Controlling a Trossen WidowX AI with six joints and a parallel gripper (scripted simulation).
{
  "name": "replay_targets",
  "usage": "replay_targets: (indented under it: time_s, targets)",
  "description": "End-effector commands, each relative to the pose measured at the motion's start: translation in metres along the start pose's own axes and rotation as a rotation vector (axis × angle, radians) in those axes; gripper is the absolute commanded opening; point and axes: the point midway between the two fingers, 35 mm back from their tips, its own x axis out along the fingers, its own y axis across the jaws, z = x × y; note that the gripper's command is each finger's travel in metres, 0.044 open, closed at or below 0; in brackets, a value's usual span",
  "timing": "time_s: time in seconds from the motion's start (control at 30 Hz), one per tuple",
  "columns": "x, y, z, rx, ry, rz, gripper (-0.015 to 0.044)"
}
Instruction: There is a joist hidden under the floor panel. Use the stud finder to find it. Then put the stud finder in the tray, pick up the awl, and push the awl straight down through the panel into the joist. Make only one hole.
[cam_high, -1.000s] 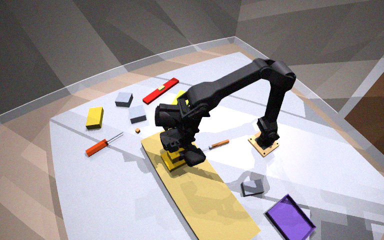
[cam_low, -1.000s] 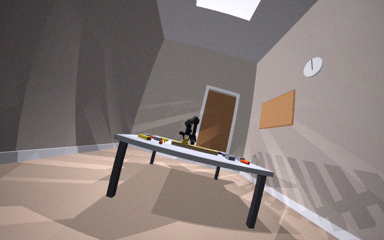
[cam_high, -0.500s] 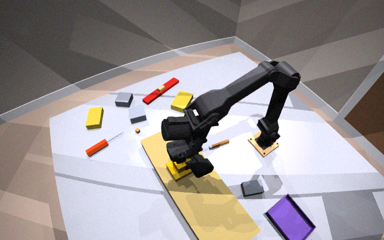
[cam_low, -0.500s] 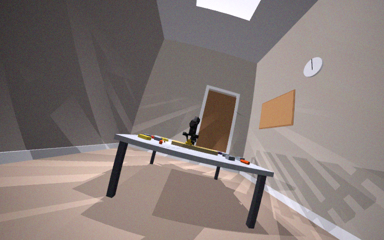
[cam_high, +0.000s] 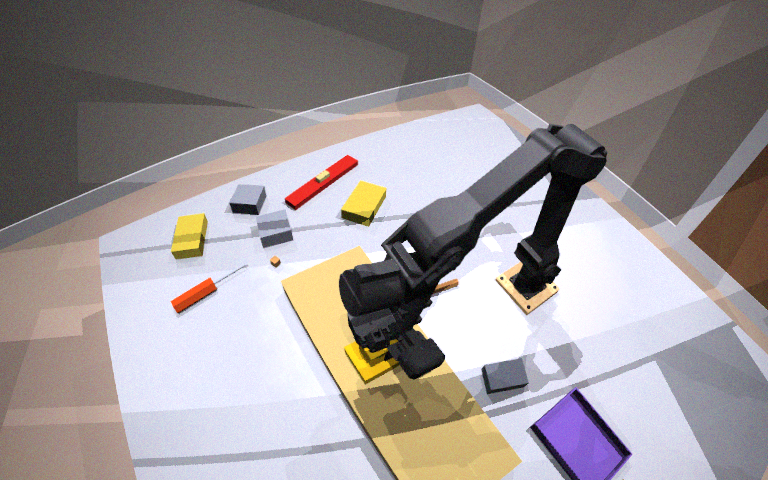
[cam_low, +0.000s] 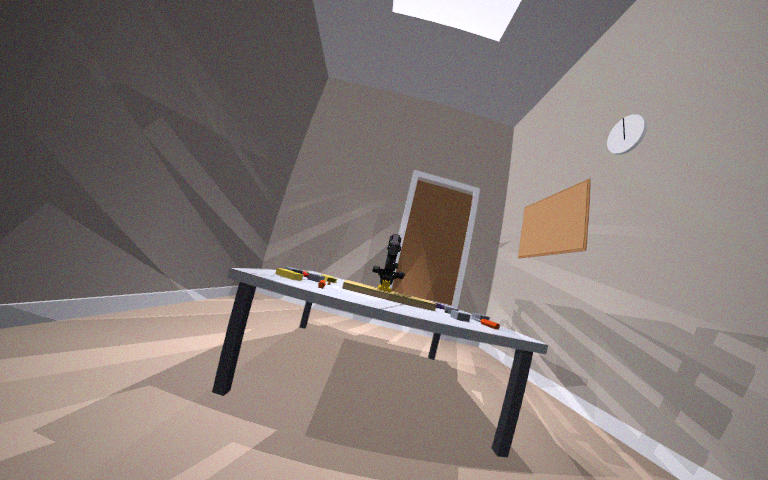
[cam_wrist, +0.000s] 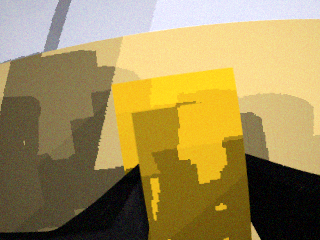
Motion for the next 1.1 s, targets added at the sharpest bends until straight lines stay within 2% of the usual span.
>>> replay_targets:
  time_s: [0.0, 1.07]
  targets:
    - [0.001, 0.013, -0.002, 0.002, 0.002, -0.001, 0.0]
    - [0.0, 0.103, -0.001, 0.005, 0.003, 0.008, 0.0]
